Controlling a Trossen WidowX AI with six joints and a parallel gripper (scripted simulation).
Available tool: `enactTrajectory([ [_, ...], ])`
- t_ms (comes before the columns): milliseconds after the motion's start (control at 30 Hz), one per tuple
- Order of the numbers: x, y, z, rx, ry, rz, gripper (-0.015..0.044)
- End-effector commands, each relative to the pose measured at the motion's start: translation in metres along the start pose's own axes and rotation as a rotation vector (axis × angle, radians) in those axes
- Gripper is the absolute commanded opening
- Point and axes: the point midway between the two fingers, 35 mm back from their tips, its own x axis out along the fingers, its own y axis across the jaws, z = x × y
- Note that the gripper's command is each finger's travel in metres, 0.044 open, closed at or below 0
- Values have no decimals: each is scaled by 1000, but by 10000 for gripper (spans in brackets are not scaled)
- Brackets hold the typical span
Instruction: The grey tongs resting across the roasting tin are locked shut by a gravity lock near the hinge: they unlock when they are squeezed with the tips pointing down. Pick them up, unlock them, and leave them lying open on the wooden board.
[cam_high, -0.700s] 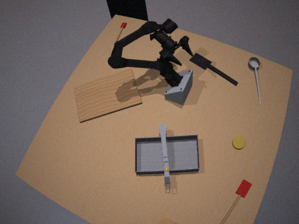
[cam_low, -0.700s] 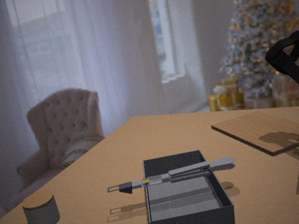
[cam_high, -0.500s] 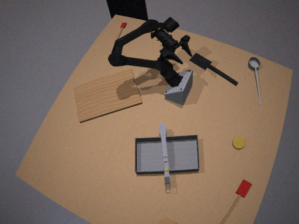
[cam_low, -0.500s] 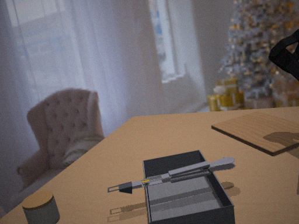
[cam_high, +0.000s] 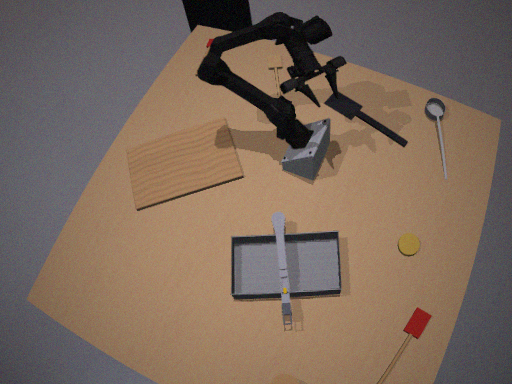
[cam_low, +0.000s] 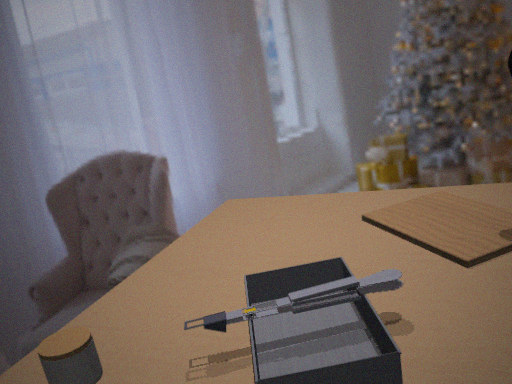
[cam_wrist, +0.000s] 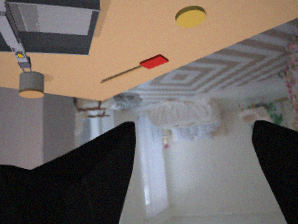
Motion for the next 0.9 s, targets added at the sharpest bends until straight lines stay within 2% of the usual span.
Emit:
enactTrajectory([
  [0,18,12,-30,102,-82,50,260],
  [233,59,38,-83,225,-235,97,260],
  [467,118,92,-124,345,-393,128,260],
  [700,188,164,-141,464,-545,95,260],
  [867,243,226,-133,522,-639,46,260],
])
